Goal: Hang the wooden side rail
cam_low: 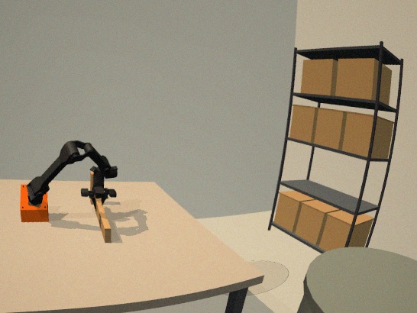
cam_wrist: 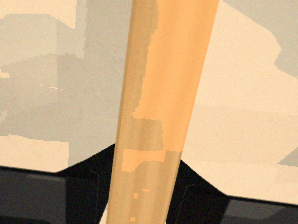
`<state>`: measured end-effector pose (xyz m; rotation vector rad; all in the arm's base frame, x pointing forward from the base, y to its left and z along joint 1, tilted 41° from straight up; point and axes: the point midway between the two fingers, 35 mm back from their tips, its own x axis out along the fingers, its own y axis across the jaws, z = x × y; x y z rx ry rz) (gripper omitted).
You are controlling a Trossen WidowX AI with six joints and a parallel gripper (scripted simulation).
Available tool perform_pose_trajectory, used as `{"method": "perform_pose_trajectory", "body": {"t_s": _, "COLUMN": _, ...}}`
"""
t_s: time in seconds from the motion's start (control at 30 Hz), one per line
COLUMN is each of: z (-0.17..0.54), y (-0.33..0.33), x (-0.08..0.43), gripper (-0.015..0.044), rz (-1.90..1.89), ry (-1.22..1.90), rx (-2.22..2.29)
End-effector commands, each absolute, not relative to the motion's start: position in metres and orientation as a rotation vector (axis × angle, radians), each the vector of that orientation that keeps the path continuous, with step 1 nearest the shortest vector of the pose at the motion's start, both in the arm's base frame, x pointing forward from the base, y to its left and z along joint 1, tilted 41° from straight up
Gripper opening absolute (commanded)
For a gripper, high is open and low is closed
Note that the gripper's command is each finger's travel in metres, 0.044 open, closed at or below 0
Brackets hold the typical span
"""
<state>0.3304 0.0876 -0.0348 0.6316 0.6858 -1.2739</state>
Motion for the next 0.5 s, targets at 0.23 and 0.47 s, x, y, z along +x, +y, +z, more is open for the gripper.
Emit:
{"method": "perform_pose_trajectory", "body": {"t_s": 0.23, "z": -0.0340, "y": 0.0941, "x": 0.3313, "gripper": 0.0000, "rz": -1.261, "ry": 0.687, "rx": 0.638}}
{"method": "perform_pose_trajectory", "body": {"t_s": 0.47, "z": -0.0340, "y": 0.0950, "x": 0.3308, "gripper": 0.0000, "rz": -1.261, "ry": 0.687, "rx": 0.638}}
